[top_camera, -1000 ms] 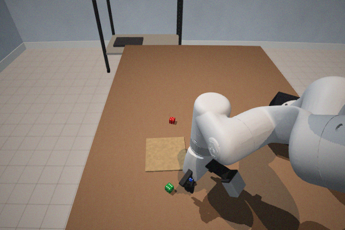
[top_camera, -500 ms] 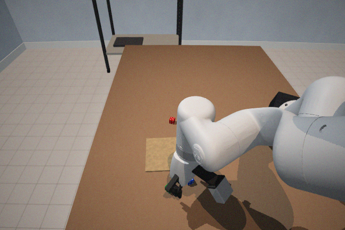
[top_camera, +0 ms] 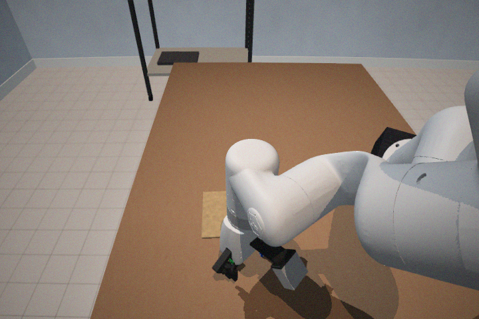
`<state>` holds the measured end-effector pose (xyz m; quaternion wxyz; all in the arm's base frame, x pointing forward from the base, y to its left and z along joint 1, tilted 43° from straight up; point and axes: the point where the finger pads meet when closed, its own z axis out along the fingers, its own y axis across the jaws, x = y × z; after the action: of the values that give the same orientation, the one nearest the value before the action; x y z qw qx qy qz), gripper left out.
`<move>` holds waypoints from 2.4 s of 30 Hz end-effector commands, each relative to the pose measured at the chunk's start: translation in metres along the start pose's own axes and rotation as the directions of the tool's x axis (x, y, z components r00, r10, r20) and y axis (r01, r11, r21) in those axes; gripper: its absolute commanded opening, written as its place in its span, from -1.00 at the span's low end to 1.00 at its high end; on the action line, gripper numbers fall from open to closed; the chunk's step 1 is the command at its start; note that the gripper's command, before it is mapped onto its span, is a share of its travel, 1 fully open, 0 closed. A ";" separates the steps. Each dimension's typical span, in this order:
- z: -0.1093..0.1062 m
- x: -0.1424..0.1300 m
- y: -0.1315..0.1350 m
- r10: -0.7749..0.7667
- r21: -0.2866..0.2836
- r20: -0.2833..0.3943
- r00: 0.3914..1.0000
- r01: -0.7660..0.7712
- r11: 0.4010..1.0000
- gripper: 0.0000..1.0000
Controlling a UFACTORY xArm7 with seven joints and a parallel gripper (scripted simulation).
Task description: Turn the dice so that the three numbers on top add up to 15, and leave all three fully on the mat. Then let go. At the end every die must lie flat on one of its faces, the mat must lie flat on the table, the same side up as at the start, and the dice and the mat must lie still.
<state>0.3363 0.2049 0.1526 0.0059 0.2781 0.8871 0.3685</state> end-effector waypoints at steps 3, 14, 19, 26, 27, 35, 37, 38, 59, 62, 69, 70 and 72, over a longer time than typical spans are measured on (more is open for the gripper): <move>-0.001 -0.001 0.001 0.000 -0.002 0.002 1.000 0.000 1.000 1.00; -0.001 -0.001 0.001 0.000 -0.002 0.002 1.000 0.000 1.000 1.00; -0.001 -0.001 0.001 0.000 -0.002 0.002 1.000 0.000 1.000 1.00; -0.001 -0.001 0.001 0.000 -0.002 0.002 1.000 0.000 1.000 1.00; -0.001 -0.001 0.001 0.000 -0.002 0.002 1.000 0.000 1.000 1.00; -0.001 -0.001 0.001 0.000 -0.002 0.002 1.000 0.000 1.000 1.00; -0.002 -0.001 0.001 0.000 -0.002 0.002 1.000 0.000 1.000 1.00; -0.002 -0.001 0.001 0.000 -0.002 0.002 1.000 0.000 1.000 1.00; -0.110 -0.001 0.001 0.000 -0.002 0.002 1.000 0.000 1.000 1.00; -0.110 -0.001 0.001 0.000 -0.002 0.002 1.000 0.000 1.000 1.00; -0.110 -0.002 0.000 0.006 -0.002 0.002 1.000 -0.006 1.000 1.00; -0.111 -0.005 0.000 0.017 -0.002 0.002 1.000 -0.017 1.000 1.00; -0.111 -0.005 0.000 0.017 -0.002 0.002 1.000 -0.017 1.000 1.00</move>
<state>0.3146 0.1319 0.2312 0.0033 0.2836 0.8853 0.3684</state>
